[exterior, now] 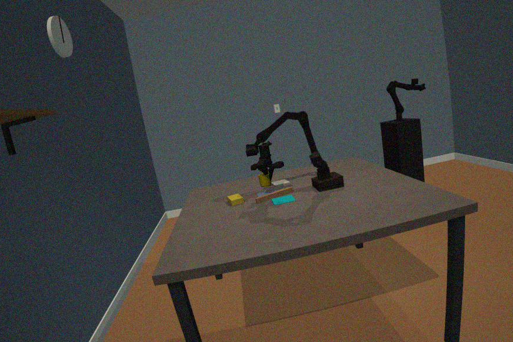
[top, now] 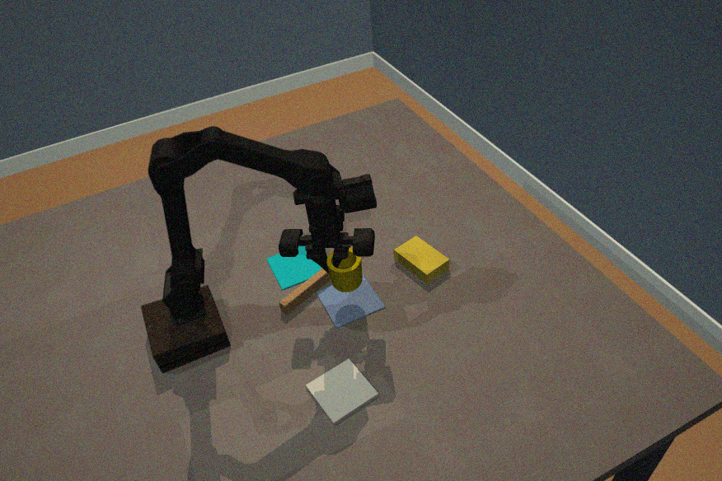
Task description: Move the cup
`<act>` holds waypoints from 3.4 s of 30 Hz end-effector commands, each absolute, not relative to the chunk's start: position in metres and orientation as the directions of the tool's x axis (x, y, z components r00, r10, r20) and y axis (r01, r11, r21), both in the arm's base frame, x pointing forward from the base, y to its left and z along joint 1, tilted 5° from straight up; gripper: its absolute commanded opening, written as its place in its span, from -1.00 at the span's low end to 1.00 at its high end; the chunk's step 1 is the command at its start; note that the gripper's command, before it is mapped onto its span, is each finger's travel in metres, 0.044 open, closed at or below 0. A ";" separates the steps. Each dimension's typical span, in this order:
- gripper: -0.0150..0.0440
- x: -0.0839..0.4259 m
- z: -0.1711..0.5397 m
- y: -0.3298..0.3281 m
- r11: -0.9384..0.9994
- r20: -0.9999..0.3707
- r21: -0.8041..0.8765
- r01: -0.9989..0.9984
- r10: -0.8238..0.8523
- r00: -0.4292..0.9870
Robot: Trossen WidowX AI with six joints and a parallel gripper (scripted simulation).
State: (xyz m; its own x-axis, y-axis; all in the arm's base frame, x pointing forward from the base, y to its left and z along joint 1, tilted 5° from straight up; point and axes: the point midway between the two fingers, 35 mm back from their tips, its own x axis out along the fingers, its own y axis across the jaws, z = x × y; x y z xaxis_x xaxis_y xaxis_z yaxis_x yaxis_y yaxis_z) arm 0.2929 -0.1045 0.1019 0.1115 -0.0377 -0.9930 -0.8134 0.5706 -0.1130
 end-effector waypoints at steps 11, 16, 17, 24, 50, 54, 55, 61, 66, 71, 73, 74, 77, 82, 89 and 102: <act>-0.49 0.293 0.102 -0.104 0.571 -0.993 -0.113 -0.813 -0.038 0.112; -0.49 0.293 0.102 -0.104 0.571 -0.993 -0.113 -0.813 -0.038 0.111; -0.49 0.293 0.102 -0.103 0.571 -0.993 -0.113 -0.813 -0.038 0.111; -0.49 0.289 0.101 -0.090 0.571 -0.993 -0.112 -0.813 -0.038 0.111; -0.49 0.275 0.099 -0.034 0.572 -0.994 -0.108 -0.813 -0.033 0.109; -0.49 0.273 0.099 -0.026 0.572 -0.994 -0.108 -0.813 -0.033 0.108; -0.49 0.272 0.099 -0.024 0.572 -0.994 -0.107 -0.813 -0.032 0.108; -0.49 0.269 0.098 -0.013 0.572 -0.994 -0.106 -0.813 -0.031 0.108; -0.49 0.266 0.098 -0.003 0.572 -0.994 -0.106 -0.813 -0.030 0.108; -0.49 0.263 0.098 0.006 0.572 -0.994 -0.105 -0.813 -0.029 0.107; -0.49 0.262 0.097 0.009 0.572 -0.994 -0.105 -0.813 -0.029 0.107; -0.49 0.262 0.097 0.011 0.572 -0.994 -0.104 -0.813 -0.029 0.107; -0.49 0.260 0.097 0.016 0.572 -0.994 -0.104 -0.813 -0.028 0.107; -0.49 0.257 0.097 0.025 0.572 -0.994 -0.103 -0.813 -0.027 0.107; -0.49 0.252 0.096 0.037 0.573 -0.994 -0.102 -0.814 -0.026 0.106; -0.49 0.244 0.095 0.056 0.573 -0.994 -0.100 -0.814 -0.024 0.106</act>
State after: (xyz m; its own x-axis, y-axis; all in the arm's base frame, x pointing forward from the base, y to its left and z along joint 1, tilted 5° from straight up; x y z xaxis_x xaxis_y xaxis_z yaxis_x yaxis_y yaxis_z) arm 0.2463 0.0554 0.0957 0.1086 -0.0186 -0.9939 -0.8166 0.5684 -0.0998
